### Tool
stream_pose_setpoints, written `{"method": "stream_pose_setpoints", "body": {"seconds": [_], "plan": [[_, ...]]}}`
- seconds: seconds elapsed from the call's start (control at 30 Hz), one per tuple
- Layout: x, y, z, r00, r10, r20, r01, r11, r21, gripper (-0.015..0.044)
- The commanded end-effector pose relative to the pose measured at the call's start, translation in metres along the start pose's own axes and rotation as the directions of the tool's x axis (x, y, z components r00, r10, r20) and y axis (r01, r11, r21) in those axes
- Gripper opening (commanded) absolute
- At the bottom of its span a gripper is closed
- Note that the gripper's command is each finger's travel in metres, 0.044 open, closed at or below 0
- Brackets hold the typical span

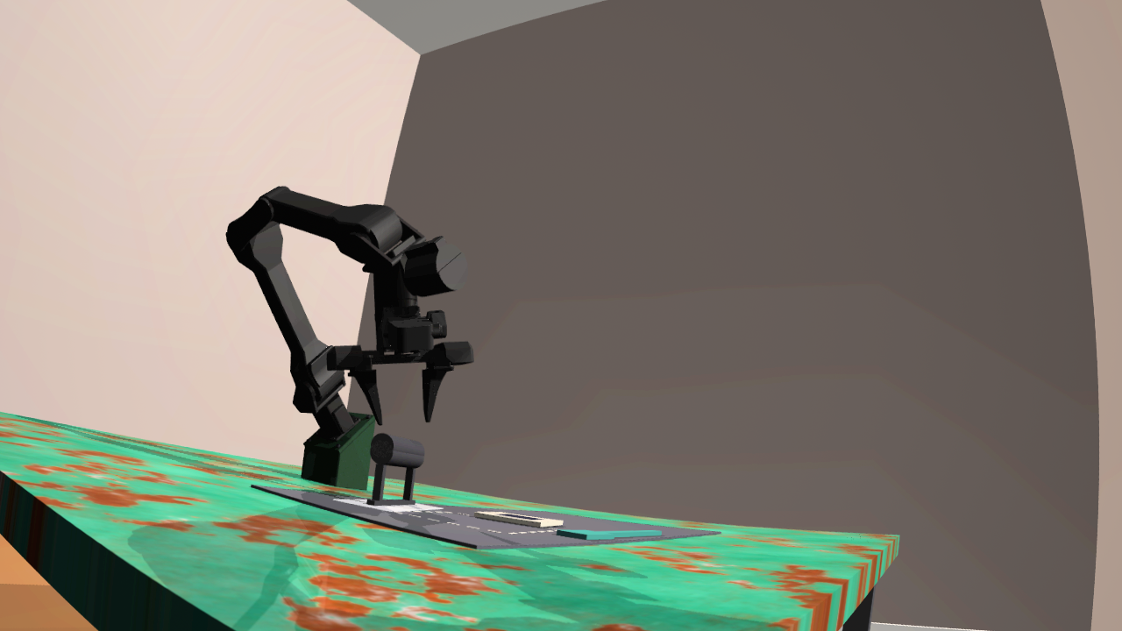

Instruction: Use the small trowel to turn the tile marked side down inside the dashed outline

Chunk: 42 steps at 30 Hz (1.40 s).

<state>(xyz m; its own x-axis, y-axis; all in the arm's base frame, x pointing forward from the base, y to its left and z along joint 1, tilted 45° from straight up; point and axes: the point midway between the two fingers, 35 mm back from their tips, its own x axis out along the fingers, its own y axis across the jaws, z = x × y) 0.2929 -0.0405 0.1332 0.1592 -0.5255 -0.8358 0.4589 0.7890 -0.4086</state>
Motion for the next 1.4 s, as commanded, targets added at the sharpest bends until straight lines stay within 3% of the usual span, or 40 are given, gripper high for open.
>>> {"method": "stream_pose_setpoints", "body": {"seconds": [0.0, 0.37, 0.73, 1.37], "plan": [[0.003, -0.002, -0.002, 1.000, 0.031, -0.005, -0.031, 0.995, -0.092, 0.0300], [0.007, -0.010, -0.004, 0.992, 0.127, 0.009, -0.114, 0.920, -0.376, 0.0300], [0.010, -0.018, -0.006, 0.976, 0.213, 0.040, -0.139, 0.759, -0.636, 0.0300], [0.013, -0.026, -0.006, 0.928, 0.344, 0.141, 0.013, 0.350, -0.937, 0.0300]]}}
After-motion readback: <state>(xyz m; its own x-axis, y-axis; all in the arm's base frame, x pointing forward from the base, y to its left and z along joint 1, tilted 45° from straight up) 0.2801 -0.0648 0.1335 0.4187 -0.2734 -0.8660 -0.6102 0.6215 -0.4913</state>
